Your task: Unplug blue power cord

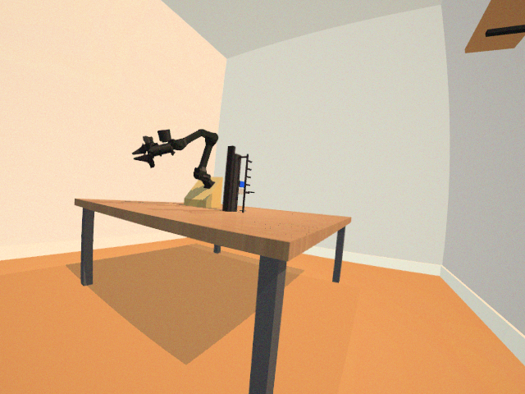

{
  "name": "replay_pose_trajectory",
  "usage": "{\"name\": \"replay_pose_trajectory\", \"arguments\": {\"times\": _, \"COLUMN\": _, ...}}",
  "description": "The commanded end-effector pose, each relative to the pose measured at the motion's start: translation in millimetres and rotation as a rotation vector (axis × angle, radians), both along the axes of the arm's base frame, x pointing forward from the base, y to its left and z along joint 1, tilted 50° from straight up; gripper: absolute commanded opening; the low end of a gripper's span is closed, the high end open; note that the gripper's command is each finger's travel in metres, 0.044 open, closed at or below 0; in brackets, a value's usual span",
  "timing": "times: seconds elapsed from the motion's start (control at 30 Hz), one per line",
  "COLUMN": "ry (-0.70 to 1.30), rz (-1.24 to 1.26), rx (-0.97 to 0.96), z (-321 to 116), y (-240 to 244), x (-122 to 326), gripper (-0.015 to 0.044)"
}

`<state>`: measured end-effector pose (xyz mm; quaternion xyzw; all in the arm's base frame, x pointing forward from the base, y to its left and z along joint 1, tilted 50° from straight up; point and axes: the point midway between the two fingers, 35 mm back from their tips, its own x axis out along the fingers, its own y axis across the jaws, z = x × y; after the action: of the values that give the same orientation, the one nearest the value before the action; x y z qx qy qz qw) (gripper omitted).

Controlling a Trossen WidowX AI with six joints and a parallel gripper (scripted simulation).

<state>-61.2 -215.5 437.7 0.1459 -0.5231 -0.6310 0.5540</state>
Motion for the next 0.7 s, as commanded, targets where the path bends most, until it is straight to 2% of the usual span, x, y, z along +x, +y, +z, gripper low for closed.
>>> {"name": "replay_pose_trajectory", "arguments": {"times": 0.0, "ry": 0.055, "rz": 0.049, "rx": 0.074, "z": -3.7, "y": -18.5, "x": 16.8, "gripper": 0.0160}}
{"name": "replay_pose_trajectory", "arguments": {"times": 0.67, "ry": 0.478, "rz": 0.365, "rx": 0.376, "z": -39.9, "y": -82.5, "x": 150.0, "gripper": 0.0160}}
